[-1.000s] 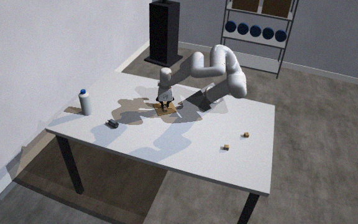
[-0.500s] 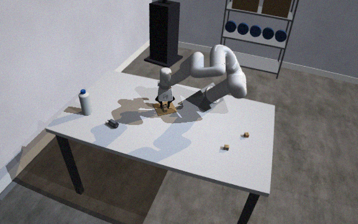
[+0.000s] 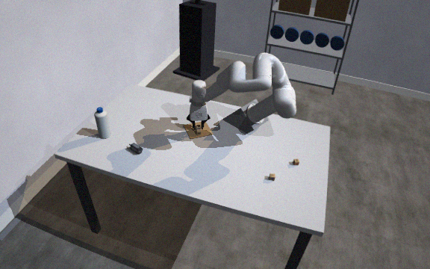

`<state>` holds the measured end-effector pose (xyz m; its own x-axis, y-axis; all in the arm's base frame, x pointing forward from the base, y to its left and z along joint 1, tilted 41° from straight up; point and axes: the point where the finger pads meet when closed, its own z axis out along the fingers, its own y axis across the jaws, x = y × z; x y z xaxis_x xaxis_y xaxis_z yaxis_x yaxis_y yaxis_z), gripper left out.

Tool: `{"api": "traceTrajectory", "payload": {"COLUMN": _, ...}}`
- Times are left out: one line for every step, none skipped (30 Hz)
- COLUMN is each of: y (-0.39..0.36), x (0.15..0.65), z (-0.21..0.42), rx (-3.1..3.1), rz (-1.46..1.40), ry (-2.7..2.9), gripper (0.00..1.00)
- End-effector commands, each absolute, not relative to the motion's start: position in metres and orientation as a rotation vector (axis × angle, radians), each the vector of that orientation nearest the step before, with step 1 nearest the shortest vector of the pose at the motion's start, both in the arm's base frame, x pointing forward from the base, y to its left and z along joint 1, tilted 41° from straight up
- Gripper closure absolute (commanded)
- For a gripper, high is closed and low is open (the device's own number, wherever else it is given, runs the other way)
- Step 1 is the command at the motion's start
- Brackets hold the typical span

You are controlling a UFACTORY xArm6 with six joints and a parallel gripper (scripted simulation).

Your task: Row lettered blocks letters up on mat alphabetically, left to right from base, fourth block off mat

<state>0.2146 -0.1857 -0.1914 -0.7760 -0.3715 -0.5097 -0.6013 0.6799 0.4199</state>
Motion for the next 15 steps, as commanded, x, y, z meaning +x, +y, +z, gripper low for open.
{"api": "traceTrajectory", "payload": {"y": -0.200, "x": 0.212, "z": -0.177, "rx": -0.761, "rz": 0.816, "ry": 2.510, "gripper": 0.57}}
{"api": "traceTrajectory", "payload": {"y": -0.203, "x": 0.211, "z": -0.173, "rx": -0.761, "rz": 0.816, "ry": 2.510, "gripper": 0.57}}
{"api": "traceTrajectory", "payload": {"y": -0.206, "x": 0.210, "z": -0.169, "rx": -0.761, "rz": 0.816, "ry": 2.510, "gripper": 0.57}}
{"api": "traceTrajectory", "payload": {"y": -0.210, "x": 0.209, "z": -0.165, "rx": -0.761, "rz": 0.816, "ry": 2.510, "gripper": 0.57}}
{"api": "traceTrajectory", "payload": {"y": -0.213, "x": 0.208, "z": -0.161, "rx": -0.761, "rz": 0.816, "ry": 2.510, "gripper": 0.57}}
{"api": "traceTrajectory", "payload": {"y": -0.217, "x": 0.207, "z": -0.157, "rx": -0.761, "rz": 0.816, "ry": 2.510, "gripper": 0.57}}
{"api": "traceTrajectory", "payload": {"y": -0.220, "x": 0.206, "z": -0.152, "rx": -0.761, "rz": 0.816, "ry": 2.510, "gripper": 0.57}}
{"api": "traceTrajectory", "payload": {"y": -0.224, "x": 0.205, "z": -0.148, "rx": -0.761, "rz": 0.816, "ry": 2.510, "gripper": 0.57}}
{"api": "traceTrajectory", "payload": {"y": -0.227, "x": 0.204, "z": -0.145, "rx": -0.761, "rz": 0.816, "ry": 2.510, "gripper": 0.57}}
{"api": "traceTrajectory", "payload": {"y": -0.227, "x": 0.204, "z": -0.145, "rx": -0.761, "rz": 0.816, "ry": 2.510, "gripper": 0.57}}
{"api": "traceTrajectory", "payload": {"y": -0.227, "x": 0.204, "z": -0.145, "rx": -0.761, "rz": 0.816, "ry": 2.510, "gripper": 0.57}}
{"api": "traceTrajectory", "payload": {"y": -0.230, "x": 0.203, "z": -0.141, "rx": -0.761, "rz": 0.816, "ry": 2.510, "gripper": 0.57}}
{"api": "traceTrajectory", "payload": {"y": -0.233, "x": 0.202, "z": -0.138, "rx": -0.761, "rz": 0.816, "ry": 2.510, "gripper": 0.57}}
{"api": "traceTrajectory", "payload": {"y": -0.235, "x": 0.201, "z": -0.135, "rx": -0.761, "rz": 0.816, "ry": 2.510, "gripper": 0.57}}
{"api": "traceTrajectory", "payload": {"y": -0.237, "x": 0.201, "z": -0.133, "rx": -0.761, "rz": 0.816, "ry": 2.510, "gripper": 0.57}}
